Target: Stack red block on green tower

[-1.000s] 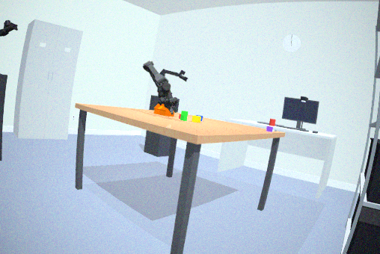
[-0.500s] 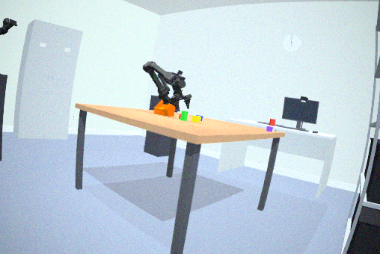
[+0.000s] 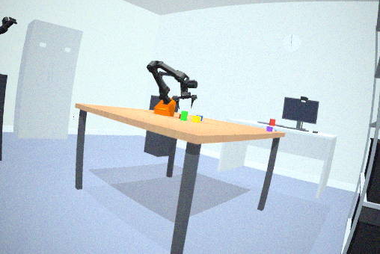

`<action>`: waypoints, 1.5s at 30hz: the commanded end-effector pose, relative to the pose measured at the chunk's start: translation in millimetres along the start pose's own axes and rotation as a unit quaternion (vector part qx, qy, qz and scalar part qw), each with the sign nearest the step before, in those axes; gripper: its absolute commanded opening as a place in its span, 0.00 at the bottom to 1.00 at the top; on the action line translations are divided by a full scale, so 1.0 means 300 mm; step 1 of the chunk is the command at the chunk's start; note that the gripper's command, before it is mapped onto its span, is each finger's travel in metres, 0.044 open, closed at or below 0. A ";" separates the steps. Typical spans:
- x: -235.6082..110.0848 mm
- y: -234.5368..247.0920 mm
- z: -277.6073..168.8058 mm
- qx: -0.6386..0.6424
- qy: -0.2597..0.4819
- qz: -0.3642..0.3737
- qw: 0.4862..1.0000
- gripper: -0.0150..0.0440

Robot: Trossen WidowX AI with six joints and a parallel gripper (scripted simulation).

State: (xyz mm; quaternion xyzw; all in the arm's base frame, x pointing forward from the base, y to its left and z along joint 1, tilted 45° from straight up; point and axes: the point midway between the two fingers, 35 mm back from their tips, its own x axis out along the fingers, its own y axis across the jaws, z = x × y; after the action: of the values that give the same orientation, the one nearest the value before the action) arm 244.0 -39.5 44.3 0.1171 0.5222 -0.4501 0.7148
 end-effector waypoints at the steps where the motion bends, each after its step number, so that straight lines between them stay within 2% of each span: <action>1: -0.004 -0.001 -0.049 -0.082 -0.010 -0.035 0.996 1.00; 9: -0.032 -0.016 -0.138 -0.266 -0.043 -0.112 0.957 1.00; 17: -0.021 -0.018 -0.137 -0.270 -0.044 -0.113 0.955 1.00; 25: 0.122 -0.048 -0.116 -0.270 -0.045 -0.114 0.955 1.00; 45: 0.203 -0.061 -0.107 -0.270 -0.045 -0.113 0.955 1.00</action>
State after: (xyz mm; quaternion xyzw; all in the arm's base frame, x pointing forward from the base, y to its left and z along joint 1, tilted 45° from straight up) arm 215.2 -57.4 -12.1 -0.1539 0.5987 -0.3752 0.6908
